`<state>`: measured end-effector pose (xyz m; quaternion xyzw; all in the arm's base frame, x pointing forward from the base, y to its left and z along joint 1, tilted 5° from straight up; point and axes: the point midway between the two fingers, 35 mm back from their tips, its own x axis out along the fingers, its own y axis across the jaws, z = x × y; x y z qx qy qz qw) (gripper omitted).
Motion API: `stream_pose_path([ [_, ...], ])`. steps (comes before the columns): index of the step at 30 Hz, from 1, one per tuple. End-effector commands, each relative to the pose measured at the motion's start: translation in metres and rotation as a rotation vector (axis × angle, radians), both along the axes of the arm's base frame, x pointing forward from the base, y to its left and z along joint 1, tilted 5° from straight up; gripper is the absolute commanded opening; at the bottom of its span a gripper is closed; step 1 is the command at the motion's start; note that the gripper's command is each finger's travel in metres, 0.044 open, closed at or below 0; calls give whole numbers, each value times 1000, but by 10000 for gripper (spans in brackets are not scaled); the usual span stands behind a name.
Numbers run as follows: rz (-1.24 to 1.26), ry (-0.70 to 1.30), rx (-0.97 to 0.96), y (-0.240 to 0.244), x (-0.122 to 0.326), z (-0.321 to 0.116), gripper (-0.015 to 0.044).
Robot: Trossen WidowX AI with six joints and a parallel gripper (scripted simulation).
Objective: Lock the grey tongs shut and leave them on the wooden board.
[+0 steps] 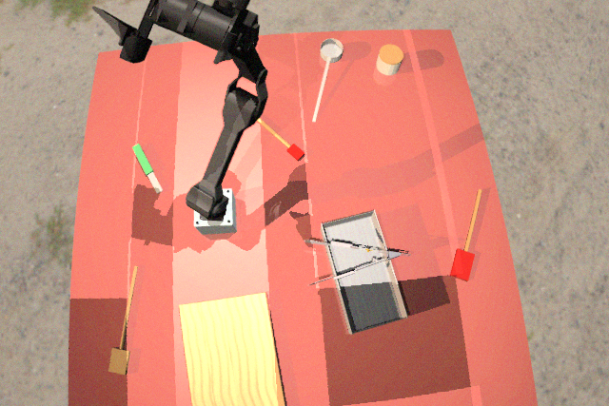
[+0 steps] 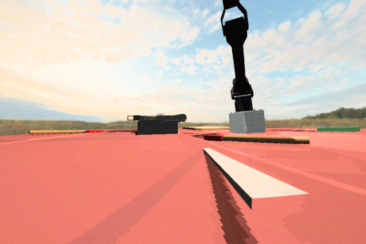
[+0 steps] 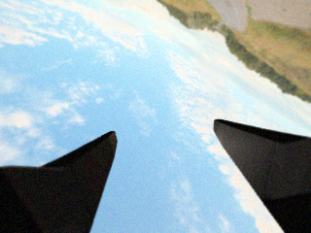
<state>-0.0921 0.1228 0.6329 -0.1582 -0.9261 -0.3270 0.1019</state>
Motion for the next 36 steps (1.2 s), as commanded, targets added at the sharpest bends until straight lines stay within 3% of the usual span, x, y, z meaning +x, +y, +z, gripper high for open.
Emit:
stream_pose_path([
  [1,0,0,0,0,0,0,426],
  [11,116,-1,218,-56,-24,3,440],
  [22,355,26,658,-177,-46,-6,440],
  [32,624,209,1210,-323,-10,-44,440],
  [36,669,253,1269,-343,1,-51,440],
])
